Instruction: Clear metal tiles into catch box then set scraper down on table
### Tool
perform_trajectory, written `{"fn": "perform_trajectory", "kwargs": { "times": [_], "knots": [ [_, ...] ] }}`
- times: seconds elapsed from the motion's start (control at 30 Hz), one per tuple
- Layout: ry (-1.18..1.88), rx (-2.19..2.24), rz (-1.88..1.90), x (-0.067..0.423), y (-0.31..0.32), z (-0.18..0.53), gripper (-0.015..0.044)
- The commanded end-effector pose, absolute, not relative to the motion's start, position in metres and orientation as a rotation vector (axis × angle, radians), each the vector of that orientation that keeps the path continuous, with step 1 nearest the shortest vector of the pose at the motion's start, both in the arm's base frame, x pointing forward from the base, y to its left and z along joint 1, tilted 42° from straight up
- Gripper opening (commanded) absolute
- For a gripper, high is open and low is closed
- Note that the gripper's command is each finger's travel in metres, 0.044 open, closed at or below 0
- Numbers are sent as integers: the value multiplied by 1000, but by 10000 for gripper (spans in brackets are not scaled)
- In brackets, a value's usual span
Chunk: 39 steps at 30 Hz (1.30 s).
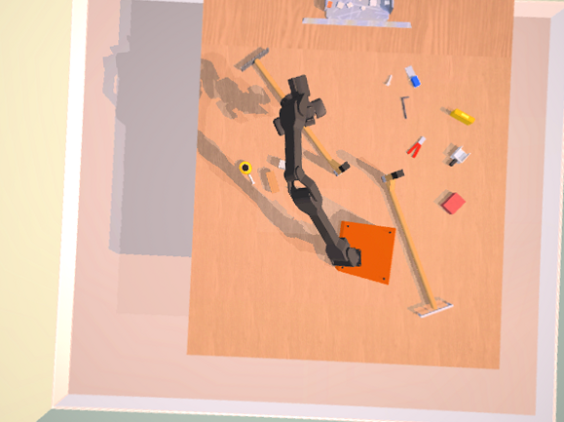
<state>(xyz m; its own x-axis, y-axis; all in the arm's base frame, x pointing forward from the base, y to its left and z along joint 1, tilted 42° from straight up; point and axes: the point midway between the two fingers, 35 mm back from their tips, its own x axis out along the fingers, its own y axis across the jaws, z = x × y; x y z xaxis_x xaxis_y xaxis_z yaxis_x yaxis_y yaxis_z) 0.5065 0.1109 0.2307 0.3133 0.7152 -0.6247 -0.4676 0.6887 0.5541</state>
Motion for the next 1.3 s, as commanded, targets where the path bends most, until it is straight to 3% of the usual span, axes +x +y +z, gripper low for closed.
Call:
{"fn": "perform_trajectory", "kwargs": {
  "times": [0.0,1.27],
  "knots": [
    [987,343,759,493,107,255,0],
    [993,321,767,501,154,214,0]
  ]
}}
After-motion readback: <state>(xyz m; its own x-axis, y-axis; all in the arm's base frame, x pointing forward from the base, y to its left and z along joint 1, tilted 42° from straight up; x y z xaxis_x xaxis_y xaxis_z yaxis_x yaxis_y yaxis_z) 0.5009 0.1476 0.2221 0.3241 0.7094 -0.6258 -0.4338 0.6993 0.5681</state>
